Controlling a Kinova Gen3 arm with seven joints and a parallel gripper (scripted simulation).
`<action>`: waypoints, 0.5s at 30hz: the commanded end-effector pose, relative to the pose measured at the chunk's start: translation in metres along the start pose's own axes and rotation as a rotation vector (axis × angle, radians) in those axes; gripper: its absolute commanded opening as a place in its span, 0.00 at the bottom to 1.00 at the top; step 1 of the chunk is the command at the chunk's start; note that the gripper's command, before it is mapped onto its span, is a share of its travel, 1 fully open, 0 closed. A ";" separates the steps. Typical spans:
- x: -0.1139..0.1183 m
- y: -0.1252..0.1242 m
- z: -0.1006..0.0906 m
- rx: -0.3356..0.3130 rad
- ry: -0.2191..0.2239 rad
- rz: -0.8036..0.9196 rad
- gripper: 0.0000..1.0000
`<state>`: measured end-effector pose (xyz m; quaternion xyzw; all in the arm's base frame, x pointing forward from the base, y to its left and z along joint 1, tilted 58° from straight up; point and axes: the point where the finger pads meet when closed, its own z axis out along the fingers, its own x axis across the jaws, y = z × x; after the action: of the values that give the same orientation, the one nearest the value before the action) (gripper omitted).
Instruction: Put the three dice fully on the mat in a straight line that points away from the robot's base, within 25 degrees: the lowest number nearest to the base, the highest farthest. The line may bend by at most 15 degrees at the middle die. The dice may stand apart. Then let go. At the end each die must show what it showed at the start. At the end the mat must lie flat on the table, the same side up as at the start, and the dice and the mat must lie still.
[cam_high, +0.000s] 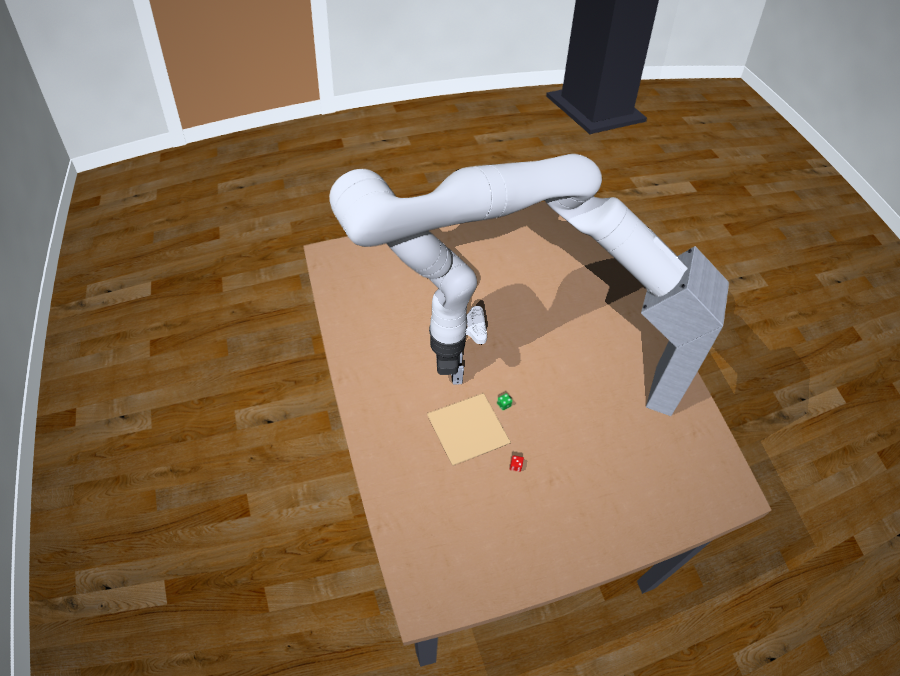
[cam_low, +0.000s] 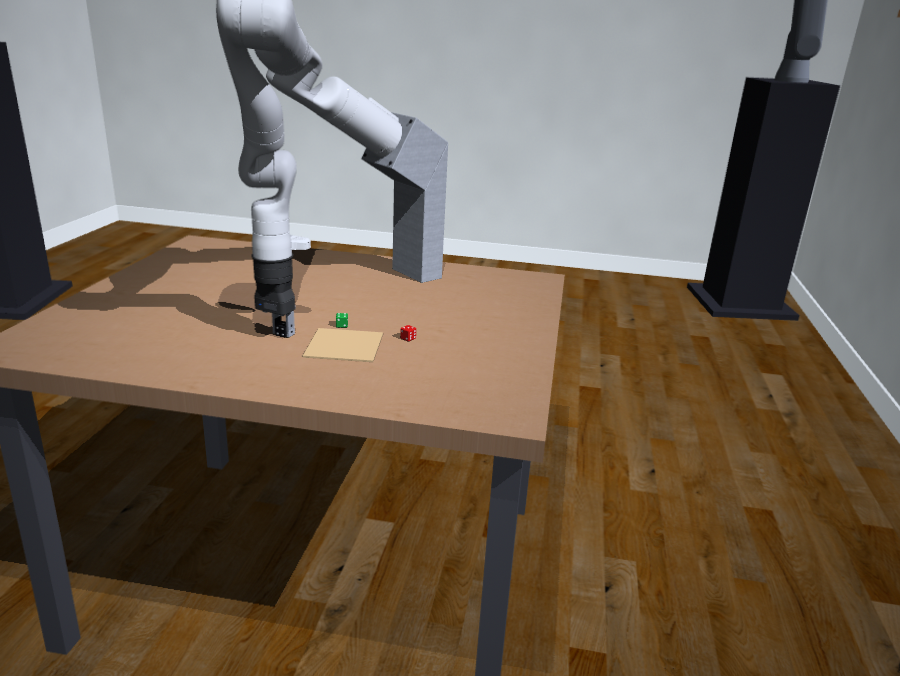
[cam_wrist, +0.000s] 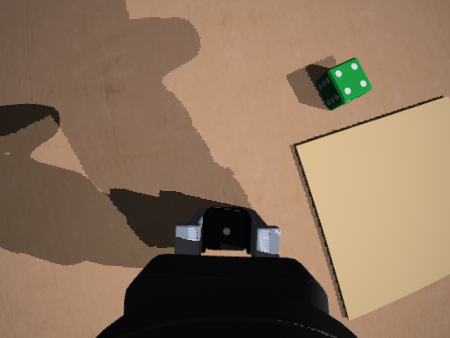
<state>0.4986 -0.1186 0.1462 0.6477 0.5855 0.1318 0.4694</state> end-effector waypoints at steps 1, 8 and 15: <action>0.000 0.000 0.000 0.000 0.001 0.000 0.49; 0.000 0.000 -0.004 0.000 0.001 0.000 0.49; 0.000 0.000 -0.028 0.000 0.001 0.000 0.49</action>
<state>0.4813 -0.1184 0.1564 0.6511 0.5814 0.1236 0.4720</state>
